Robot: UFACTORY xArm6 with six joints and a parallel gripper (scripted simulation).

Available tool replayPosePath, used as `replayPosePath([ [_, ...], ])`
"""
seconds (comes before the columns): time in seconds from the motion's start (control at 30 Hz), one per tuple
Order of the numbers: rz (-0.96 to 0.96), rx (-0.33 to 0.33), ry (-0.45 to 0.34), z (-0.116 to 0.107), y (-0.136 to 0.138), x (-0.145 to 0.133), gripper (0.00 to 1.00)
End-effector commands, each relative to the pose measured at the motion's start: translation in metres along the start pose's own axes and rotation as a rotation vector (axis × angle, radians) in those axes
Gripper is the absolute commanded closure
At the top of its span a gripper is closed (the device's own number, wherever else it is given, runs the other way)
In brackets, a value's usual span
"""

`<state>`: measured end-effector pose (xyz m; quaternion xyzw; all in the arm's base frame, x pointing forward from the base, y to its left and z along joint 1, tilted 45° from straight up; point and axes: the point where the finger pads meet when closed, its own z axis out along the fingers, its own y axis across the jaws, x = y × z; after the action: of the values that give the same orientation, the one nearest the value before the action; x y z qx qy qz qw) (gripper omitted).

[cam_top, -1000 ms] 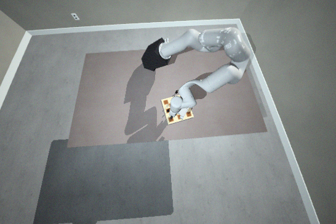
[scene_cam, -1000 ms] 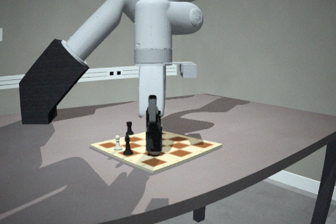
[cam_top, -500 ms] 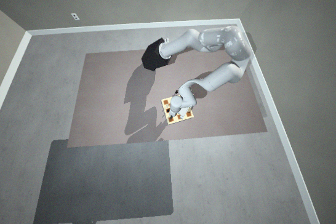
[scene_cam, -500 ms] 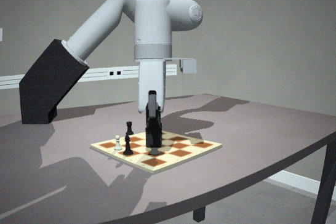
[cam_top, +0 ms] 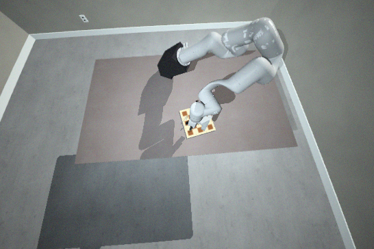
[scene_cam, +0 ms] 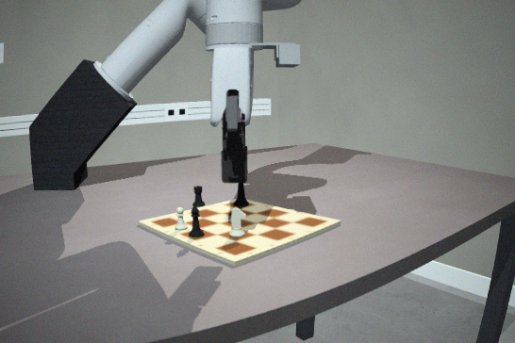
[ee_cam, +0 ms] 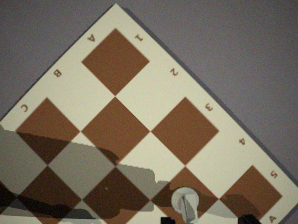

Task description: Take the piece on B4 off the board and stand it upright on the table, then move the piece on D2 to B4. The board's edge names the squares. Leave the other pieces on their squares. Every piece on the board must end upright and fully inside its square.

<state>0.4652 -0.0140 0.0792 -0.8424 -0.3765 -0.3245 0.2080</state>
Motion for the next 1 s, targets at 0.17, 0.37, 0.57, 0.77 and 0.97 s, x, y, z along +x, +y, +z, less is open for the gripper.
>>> replayPosePath([
  [0.17, -0.001, -0.001, 0.001, -0.0243, 0.0003, 0.0010, 0.61],
  [0.37, -0.001, -0.001, 0.001, -0.0243, 0.0003, 0.0010, 0.00],
  [0.57, -0.001, -0.001, 0.001, -0.0243, 0.0003, 0.0010, 0.00],
  [0.77, -0.001, -0.001, 0.001, -0.0243, 0.0003, 0.0010, 0.00],
  [0.97, -0.001, -0.001, 0.001, -0.0245, 0.0003, 0.0010, 0.00],
])
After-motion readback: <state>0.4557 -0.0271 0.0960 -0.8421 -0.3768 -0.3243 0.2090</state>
